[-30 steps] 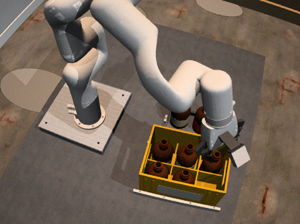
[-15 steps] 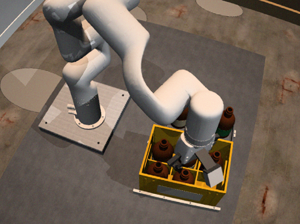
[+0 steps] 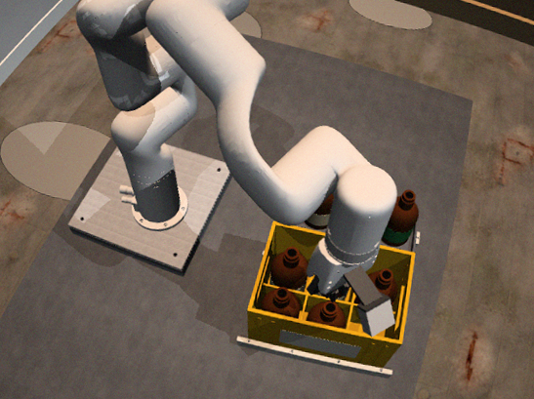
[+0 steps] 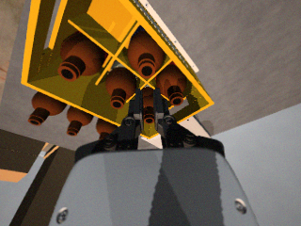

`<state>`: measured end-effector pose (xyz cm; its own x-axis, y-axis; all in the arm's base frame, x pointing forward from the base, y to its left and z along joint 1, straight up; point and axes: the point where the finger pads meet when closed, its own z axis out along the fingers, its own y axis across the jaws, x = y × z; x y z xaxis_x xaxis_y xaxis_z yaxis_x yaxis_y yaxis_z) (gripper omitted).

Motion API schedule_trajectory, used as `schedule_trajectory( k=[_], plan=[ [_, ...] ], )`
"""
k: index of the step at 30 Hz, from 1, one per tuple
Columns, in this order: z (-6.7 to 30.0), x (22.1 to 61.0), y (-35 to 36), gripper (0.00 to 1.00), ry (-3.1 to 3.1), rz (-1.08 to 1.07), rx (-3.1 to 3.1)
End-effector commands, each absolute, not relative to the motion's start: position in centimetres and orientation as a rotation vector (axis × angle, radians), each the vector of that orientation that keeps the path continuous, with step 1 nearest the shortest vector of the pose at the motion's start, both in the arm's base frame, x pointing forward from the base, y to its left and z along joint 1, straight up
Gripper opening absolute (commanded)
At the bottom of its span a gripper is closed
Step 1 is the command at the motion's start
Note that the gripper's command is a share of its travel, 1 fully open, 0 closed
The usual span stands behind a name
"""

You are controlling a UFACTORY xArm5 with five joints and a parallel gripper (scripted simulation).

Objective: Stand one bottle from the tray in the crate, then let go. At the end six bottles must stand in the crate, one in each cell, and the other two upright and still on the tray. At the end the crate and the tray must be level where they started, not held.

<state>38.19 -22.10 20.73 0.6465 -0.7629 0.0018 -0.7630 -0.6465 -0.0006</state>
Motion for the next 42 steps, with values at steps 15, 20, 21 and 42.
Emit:
schedule_trajectory(
  k=[15, 20, 21, 42],
  plan=[
    [20.9, 38.3, -22.2, 0.00, -1.321, 0.009, 2.850],
    [20.9, 38.3, -22.2, 0.00, -1.321, 0.009, 2.850],
    [20.9, 38.3, -22.2, 0.00, -1.321, 0.009, 2.850],
    [20.9, 42.5, -2.0, 0.65, -1.327, 0.011, 2.852]
  ],
)
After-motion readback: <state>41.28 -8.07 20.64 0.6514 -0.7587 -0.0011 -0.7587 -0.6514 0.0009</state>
